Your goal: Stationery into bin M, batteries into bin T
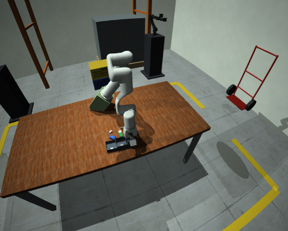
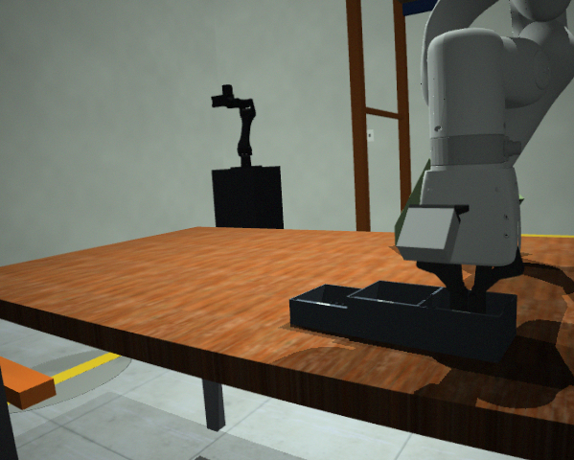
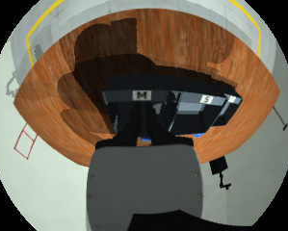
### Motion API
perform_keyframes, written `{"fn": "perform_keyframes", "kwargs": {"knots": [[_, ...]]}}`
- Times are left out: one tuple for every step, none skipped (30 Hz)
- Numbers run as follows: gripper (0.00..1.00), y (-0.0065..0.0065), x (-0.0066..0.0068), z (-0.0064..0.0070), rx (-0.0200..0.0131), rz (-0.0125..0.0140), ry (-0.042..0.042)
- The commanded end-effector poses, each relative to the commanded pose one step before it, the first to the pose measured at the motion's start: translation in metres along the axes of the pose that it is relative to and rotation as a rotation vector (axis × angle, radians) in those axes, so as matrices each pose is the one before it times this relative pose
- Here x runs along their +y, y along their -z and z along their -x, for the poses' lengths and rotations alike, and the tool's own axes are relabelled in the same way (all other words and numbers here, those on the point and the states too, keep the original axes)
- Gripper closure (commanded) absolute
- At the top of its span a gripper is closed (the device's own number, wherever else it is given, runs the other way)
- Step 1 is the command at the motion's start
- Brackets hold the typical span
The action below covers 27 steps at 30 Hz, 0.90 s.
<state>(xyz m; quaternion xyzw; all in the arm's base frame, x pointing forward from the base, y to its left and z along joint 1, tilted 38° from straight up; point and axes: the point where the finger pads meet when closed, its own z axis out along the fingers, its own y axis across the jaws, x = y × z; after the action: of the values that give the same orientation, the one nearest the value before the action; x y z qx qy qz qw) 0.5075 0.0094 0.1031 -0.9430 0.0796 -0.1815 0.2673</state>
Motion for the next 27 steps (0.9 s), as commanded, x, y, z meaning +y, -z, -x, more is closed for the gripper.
{"fn": "perform_keyframes", "kwargs": {"knots": [[0.93, 0.00079, 0.00058, -0.00126, 0.00287, 0.00099, -0.00052], [0.93, 0.00128, -0.00003, 0.00000, -0.00006, -0.00005, 0.00004], [0.93, 0.00131, 0.00000, -0.00002, 0.00000, -0.00001, 0.00000], [0.93, 0.00131, 0.00000, -0.00001, 0.00000, -0.00001, 0.00000], [0.93, 0.00132, 0.00000, -0.00001, 0.00000, -0.00001, 0.00000], [0.93, 0.00140, -0.00001, 0.00003, 0.00001, -0.00001, -0.00001], [0.93, 0.00133, 0.00000, 0.00000, 0.00000, -0.00001, 0.00000], [0.93, 0.00133, 0.00000, 0.00000, 0.00000, -0.00001, 0.00000], [0.93, 0.00133, 0.00000, 0.00000, 0.00000, -0.00001, 0.00000], [0.93, 0.00133, 0.00000, 0.00000, 0.00000, -0.00001, 0.00000], [0.93, 0.00133, 0.00000, 0.00000, 0.00000, -0.00001, 0.00000], [0.93, 0.00133, 0.00000, 0.00000, 0.00000, -0.00001, 0.00000], [0.93, 0.00133, 0.00000, 0.00000, 0.00000, -0.00001, 0.00000], [0.93, 0.00133, 0.00000, 0.00000, 0.00000, -0.00001, 0.00000], [0.93, 0.00000, 0.00000, 0.00000, 0.00000, 0.00000, 0.00000], [0.93, 0.00000, 0.00000, 0.00000, 0.00000, 0.00000, 0.00000], [0.93, 0.00129, 0.00001, -0.00003, 0.00000, -0.00001, 0.00000], [0.93, 0.00132, 0.00000, -0.00001, 0.00000, -0.00001, 0.00000], [0.93, 0.00140, -0.00002, 0.00003, 0.00001, -0.00001, 0.00000], [0.93, 0.00133, 0.00000, -0.00001, 0.00000, -0.00001, 0.00000], [0.93, 0.00133, 0.00000, 0.00000, 0.00000, -0.00001, 0.00000], [0.93, 0.00133, 0.00000, 0.00000, 0.00000, -0.00001, 0.00000], [0.93, 0.00133, 0.00000, 0.00000, 0.00000, -0.00001, 0.00000], [0.93, 0.00133, 0.00000, 0.00000, 0.00000, -0.00001, 0.00000], [0.93, 0.00133, 0.00000, 0.00000, 0.00000, -0.00001, 0.00000], [0.93, 0.00399, 0.00000, -0.00002, 0.00001, -0.00003, -0.00001], [0.93, 0.00399, 0.00000, -0.00002, 0.00001, -0.00003, -0.00001]]}}
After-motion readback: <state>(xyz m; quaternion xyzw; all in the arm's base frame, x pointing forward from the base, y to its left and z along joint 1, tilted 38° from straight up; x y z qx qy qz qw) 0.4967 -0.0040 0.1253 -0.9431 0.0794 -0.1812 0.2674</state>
